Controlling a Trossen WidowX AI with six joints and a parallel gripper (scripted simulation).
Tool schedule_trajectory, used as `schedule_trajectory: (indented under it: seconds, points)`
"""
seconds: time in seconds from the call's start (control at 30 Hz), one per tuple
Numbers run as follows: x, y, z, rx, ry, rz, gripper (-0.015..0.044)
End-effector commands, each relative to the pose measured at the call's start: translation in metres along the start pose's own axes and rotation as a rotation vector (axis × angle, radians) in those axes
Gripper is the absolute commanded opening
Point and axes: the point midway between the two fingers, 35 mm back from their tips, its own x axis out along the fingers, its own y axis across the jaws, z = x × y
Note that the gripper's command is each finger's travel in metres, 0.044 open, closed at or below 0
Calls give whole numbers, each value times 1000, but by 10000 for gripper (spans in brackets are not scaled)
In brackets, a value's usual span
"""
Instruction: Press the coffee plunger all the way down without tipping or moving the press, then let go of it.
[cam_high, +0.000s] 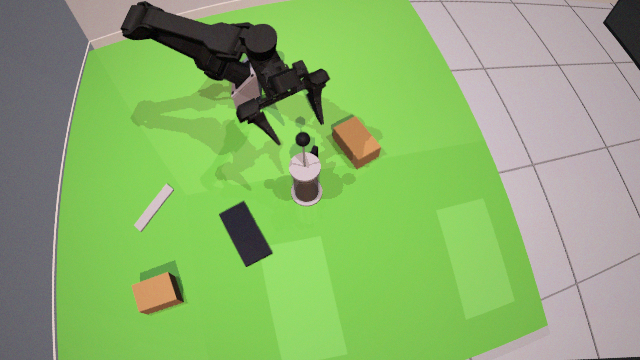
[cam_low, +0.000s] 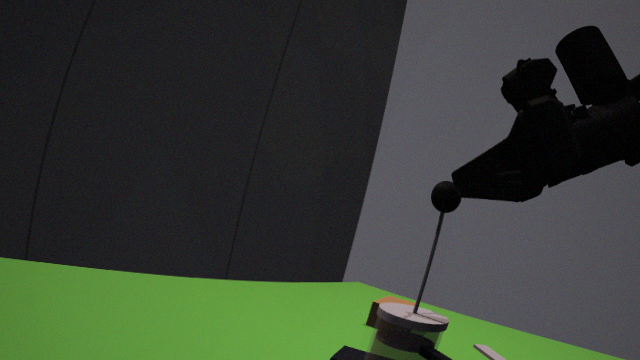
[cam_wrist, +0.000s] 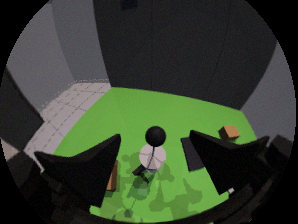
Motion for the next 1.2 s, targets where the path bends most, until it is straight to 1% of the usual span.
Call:
schedule_trajectory:
  seconds: [0.0, 0.17, 0.57, 0.6, 1.17]
  points:
    - [9, 0, -2, -2, 3, 2, 440]
    - [14, 0, -2, -3, 2, 1, 440]
    - [14, 0, -2, -3, 2, 1, 125]
    - [14, 0, -2, -3, 2, 1, 111]
    - [20, 0, -9, -2, 2, 1, 111]
